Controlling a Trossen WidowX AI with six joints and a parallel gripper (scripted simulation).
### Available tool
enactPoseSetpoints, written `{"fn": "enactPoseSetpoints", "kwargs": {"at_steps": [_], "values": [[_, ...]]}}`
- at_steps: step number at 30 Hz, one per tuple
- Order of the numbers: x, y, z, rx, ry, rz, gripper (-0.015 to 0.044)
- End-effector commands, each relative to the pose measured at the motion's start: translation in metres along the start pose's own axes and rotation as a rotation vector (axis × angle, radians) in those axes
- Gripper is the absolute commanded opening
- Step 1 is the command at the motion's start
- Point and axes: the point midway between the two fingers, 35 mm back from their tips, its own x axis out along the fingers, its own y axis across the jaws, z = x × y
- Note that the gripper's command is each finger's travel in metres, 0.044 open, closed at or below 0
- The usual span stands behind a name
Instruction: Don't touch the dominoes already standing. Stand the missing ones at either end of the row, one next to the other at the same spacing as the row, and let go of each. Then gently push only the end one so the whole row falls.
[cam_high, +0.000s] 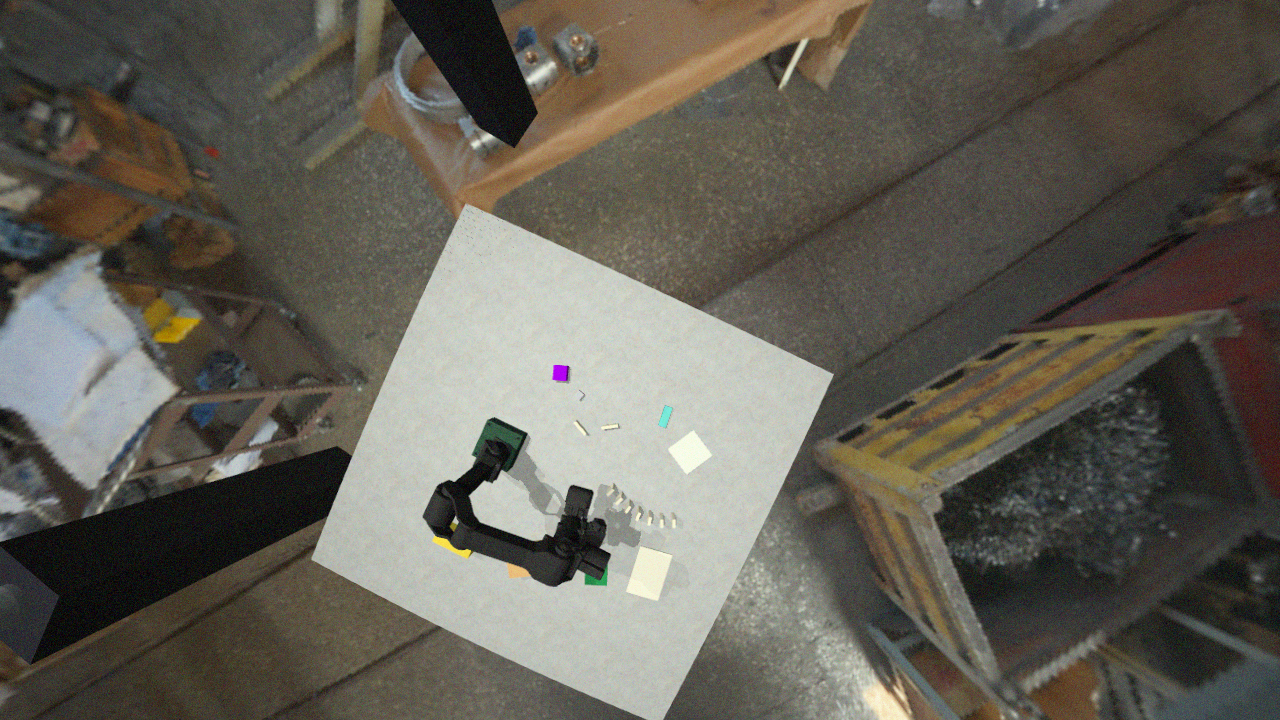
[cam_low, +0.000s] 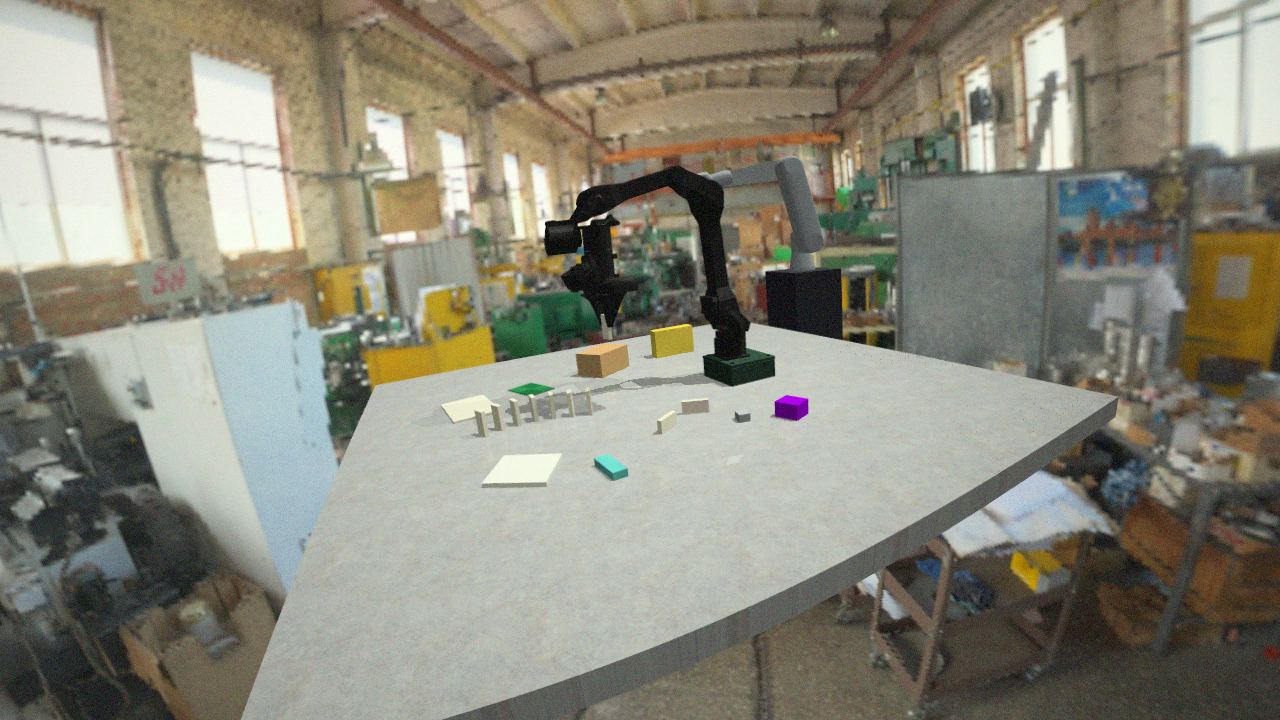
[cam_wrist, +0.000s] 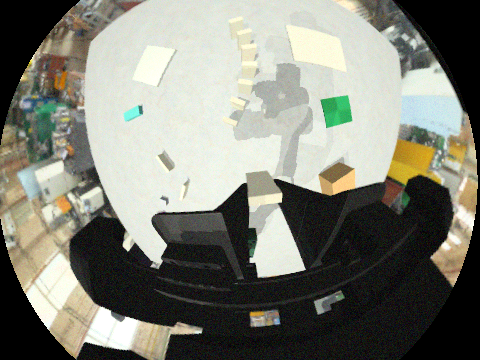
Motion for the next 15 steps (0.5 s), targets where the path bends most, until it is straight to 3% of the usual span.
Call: {"fn": "enactPoseSetpoints", "kwargs": {"at_steps": [1,4,15], "values": [[-0.001,0.029,0.029,0.350,-0.003,0.004,0.0107],[0.000,0.045,0.040,0.515,-0.004,0.007,0.0107],[0.001,0.046,0.041,0.526,-0.004,0.007,0.0107]]}}
